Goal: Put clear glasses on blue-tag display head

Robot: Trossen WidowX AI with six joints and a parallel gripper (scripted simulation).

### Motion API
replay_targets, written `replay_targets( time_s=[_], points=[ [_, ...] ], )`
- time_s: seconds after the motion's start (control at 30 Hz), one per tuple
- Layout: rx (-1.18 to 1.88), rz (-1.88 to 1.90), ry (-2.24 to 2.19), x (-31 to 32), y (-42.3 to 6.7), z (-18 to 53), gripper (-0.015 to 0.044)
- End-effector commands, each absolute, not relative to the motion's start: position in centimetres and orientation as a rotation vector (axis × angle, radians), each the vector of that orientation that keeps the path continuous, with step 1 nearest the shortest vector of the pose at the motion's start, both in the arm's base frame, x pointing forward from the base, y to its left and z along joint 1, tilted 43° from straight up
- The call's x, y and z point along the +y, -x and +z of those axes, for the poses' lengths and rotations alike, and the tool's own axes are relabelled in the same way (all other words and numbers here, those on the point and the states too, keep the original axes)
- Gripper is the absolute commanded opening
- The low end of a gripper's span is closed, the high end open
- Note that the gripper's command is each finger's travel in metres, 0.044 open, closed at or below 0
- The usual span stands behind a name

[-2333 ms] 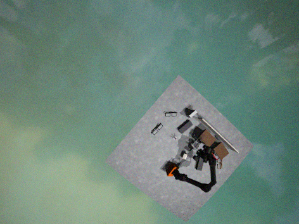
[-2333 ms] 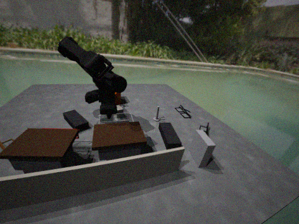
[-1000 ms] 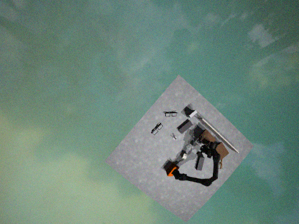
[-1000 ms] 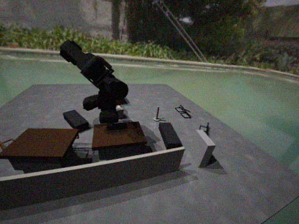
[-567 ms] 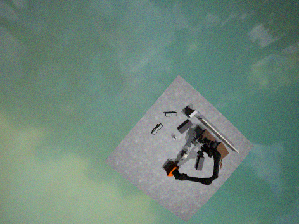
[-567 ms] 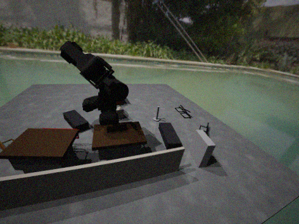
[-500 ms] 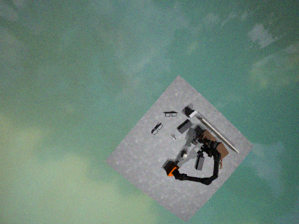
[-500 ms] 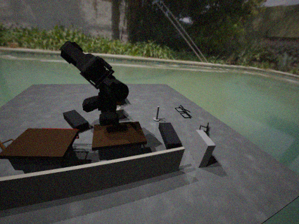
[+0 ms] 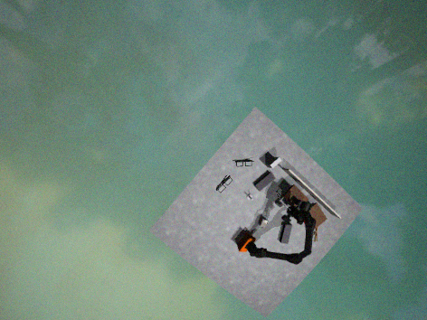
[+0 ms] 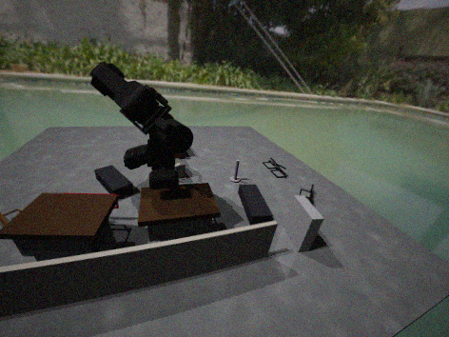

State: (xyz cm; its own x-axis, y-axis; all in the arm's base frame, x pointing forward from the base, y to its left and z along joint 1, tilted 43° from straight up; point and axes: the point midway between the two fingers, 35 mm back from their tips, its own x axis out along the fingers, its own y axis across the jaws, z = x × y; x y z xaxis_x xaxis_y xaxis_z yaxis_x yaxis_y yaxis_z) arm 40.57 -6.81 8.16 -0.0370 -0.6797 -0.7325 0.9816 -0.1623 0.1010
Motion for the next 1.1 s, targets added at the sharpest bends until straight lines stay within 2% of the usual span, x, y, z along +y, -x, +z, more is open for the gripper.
replay_targets(
  time_s=[0.0, 0.47, 0.6, 1.07],
  points=[
    [0.518, -1.579, -0.774, -6.9, -40.6, 8.1, 0.0000],
    [0.518, -1.579, -0.774, -7.2, -40.6, 7.8, 0.0000],
    [0.517, -1.579, -0.781, -7.2, -40.7, 7.9, 0.0105],
    [0.524, -1.585, -0.776, -5.0, -40.6, 10.0, 0.0107]
  ],
)
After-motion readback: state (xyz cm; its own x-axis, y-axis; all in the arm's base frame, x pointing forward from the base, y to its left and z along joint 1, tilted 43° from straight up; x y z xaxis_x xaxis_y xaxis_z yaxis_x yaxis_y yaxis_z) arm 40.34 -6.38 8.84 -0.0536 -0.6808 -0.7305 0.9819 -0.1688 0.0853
